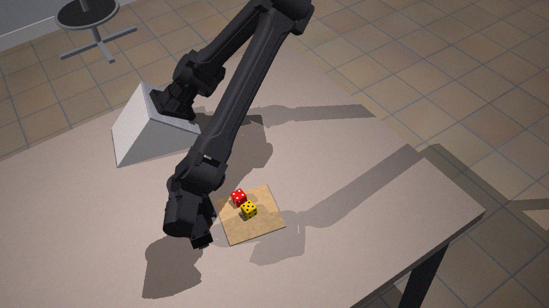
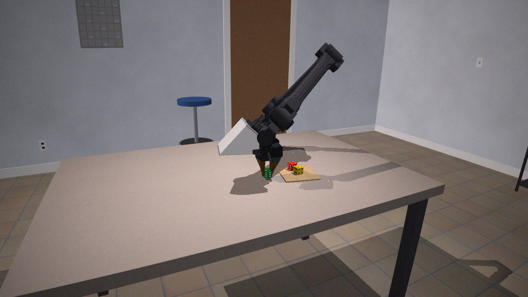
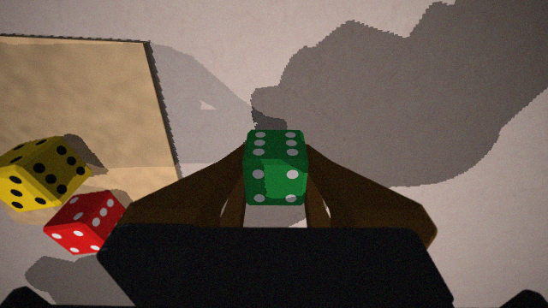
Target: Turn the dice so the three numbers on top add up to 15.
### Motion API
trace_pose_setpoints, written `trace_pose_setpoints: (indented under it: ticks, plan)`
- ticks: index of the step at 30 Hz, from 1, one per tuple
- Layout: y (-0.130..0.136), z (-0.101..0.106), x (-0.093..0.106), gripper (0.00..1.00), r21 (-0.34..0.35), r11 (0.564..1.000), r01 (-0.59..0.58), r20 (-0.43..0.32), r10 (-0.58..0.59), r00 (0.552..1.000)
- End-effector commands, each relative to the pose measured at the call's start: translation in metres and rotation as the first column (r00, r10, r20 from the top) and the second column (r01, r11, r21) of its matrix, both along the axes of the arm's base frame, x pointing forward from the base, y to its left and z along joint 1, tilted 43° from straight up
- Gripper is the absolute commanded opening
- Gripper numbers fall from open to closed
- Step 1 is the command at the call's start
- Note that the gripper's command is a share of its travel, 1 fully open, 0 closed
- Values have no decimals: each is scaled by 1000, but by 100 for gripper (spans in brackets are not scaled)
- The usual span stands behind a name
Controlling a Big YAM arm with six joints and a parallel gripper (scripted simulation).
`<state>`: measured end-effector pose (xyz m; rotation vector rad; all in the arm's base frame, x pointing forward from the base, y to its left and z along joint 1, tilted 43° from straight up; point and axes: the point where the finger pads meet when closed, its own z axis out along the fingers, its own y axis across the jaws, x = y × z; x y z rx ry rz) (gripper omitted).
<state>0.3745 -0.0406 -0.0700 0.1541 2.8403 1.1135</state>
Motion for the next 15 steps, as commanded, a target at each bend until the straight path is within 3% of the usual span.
trace_pose_setpoints:
  ticks: [1, 12, 15]
  plan:
    - [-32, 29, 19, 26, -32, 999, 15, 72, -13, 997]
    - [-76, 77, 9, 26, -40, 999, 15, 75, -12, 997]
    - [-76, 77, -2, 26, -26, 1000, 14, 52, -13, 999]
